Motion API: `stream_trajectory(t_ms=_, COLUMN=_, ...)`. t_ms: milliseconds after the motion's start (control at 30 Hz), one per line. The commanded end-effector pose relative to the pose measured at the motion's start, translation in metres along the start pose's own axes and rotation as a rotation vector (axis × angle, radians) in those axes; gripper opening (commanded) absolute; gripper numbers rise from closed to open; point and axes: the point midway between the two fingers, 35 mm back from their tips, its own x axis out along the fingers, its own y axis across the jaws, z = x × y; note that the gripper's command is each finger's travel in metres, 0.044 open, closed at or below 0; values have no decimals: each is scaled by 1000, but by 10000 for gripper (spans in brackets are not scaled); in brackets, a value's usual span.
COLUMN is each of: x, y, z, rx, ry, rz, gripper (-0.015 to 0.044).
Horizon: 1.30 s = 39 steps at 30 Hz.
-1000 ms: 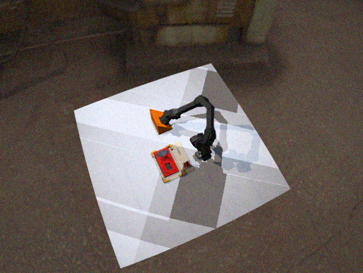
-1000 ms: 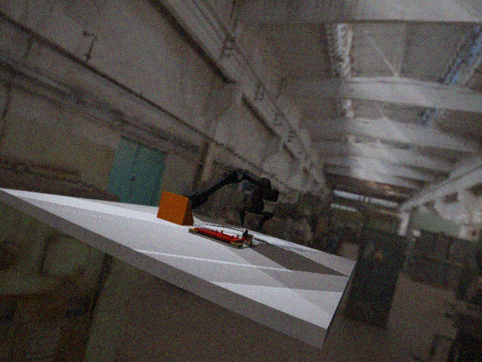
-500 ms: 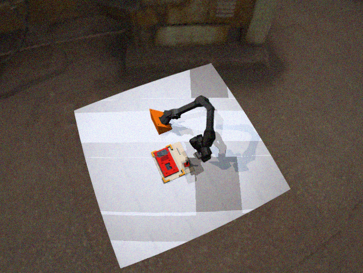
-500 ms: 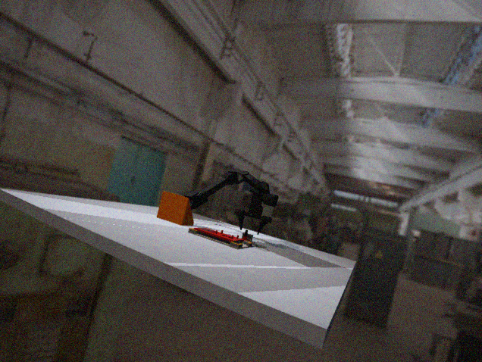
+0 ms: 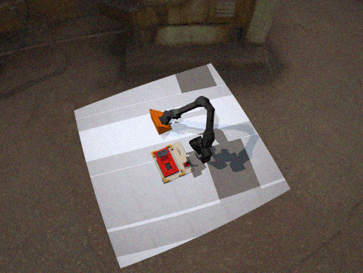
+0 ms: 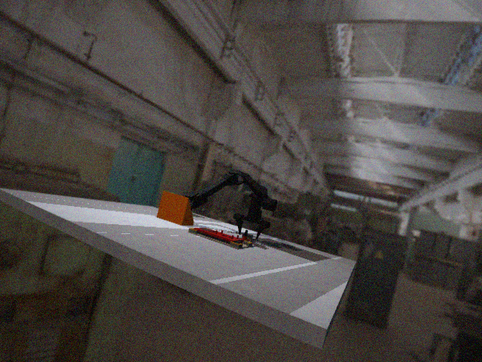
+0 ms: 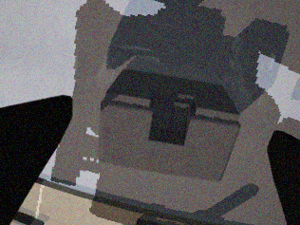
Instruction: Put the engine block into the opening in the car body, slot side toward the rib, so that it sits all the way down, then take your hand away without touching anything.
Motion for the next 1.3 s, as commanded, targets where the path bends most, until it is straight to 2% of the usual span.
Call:
stream_trajectory(t_ms=0, x=7, y=2, z=0, rx=6, ry=-5, rz=6, gripper=440)
stream_trajectory(t_ms=267, x=7, y=2, z=0, rx=6, ry=-5, rz=6, gripper=230)
stream_trajectory(t_ms=533, x=7, y=2, z=0, rx=6, ry=-5, rz=6, gripper=177)
stream_trajectory(t_ms=767, x=-6, y=0, z=0, rx=6, ry=0, rz=6, gripper=0)
stream_trajectory(t_ms=1267, x=-53, y=-3, z=0, rx=7, ry=7, rz=6, gripper=0)
